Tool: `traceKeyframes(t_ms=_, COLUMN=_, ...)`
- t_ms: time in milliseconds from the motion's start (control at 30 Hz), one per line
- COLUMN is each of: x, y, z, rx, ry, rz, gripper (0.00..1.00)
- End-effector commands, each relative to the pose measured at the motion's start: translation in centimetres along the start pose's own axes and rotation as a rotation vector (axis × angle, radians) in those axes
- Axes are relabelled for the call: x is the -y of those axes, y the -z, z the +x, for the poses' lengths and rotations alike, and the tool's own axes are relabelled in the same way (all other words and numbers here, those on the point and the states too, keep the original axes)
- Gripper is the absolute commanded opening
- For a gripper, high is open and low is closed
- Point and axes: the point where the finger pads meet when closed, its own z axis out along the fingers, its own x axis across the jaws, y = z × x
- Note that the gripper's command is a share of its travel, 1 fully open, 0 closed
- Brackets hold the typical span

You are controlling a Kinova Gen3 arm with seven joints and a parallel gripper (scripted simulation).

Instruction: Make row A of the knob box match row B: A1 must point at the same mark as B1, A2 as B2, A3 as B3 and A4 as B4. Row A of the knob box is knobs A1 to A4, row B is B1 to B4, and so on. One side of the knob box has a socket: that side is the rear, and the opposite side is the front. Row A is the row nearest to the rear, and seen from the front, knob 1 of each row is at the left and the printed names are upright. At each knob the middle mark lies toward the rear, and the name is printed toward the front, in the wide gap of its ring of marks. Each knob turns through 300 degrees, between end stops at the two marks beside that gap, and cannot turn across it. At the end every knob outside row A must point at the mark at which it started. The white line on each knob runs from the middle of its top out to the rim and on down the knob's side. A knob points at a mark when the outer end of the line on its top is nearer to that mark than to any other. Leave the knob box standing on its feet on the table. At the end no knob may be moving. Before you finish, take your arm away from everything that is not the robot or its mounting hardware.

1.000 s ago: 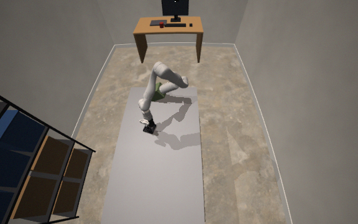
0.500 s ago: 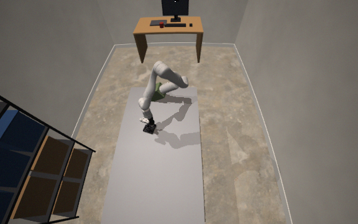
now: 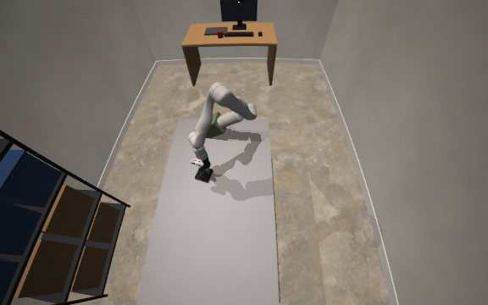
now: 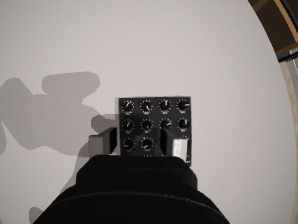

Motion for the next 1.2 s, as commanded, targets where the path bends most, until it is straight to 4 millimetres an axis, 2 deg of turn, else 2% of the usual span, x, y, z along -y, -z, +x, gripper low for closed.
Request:
traceKeyframes(t_ms=0, x=0.0, y=0.1, z=0.1, rx=-0.001, ry=-0.001, rz=0.001, gripper=1.0)
traceKeyframes(t_ms=300, x=-1.2, y=0.2, z=0.6, rx=-0.011, ry=0.009, rz=-0.017, gripper=1.0)
traceKeyframes(t_ms=1167, x=-2.4, y=0.2, z=1.2, rx=-0.02, ry=0.019, rz=-0.036, gripper=1.0)
